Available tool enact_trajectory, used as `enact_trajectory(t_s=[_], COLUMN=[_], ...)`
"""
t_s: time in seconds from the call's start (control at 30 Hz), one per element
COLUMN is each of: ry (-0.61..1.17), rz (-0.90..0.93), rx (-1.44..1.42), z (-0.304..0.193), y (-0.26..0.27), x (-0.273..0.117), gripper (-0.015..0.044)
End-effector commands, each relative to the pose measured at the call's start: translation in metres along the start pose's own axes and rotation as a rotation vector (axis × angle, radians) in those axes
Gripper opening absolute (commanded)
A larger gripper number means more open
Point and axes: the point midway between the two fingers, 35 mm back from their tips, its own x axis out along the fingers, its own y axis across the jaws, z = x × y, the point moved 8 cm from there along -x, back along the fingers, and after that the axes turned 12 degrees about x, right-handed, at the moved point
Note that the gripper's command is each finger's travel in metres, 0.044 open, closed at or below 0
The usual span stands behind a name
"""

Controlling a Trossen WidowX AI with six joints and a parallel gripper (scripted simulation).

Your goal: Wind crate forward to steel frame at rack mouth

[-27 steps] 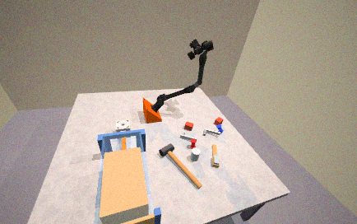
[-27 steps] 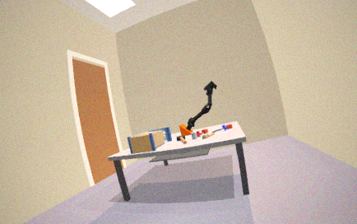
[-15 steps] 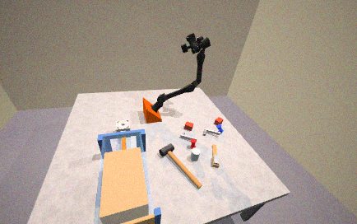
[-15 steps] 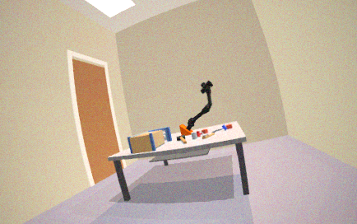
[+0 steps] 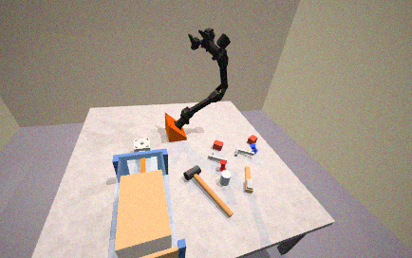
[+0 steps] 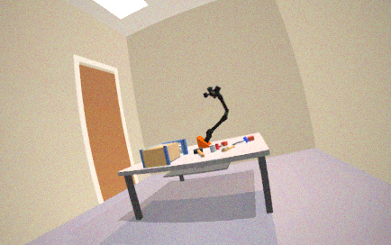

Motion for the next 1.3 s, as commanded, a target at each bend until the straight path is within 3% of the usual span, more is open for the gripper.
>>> enact_trajectory(t_s=[0.0, 0.4, 0.77, 1.0, 1.27], ry=[-0.037, 0.040, 0.537, 0.997, 1.504], rz=[0.164, 0.777, 1.255, 1.354, 1.222], rx=[0.058, 0.345, 0.509, 0.488, 0.326], z=[0.007, 0.013, -0.019, -0.058, -0.118], y=[0.041, 0.166, 0.261, 0.293, 0.298], x=[-0.004, -0.067, -0.175, -0.255, -0.347], gripper=[0.0440, 0.0440, 0.0440, 0.0440, 0.0440])
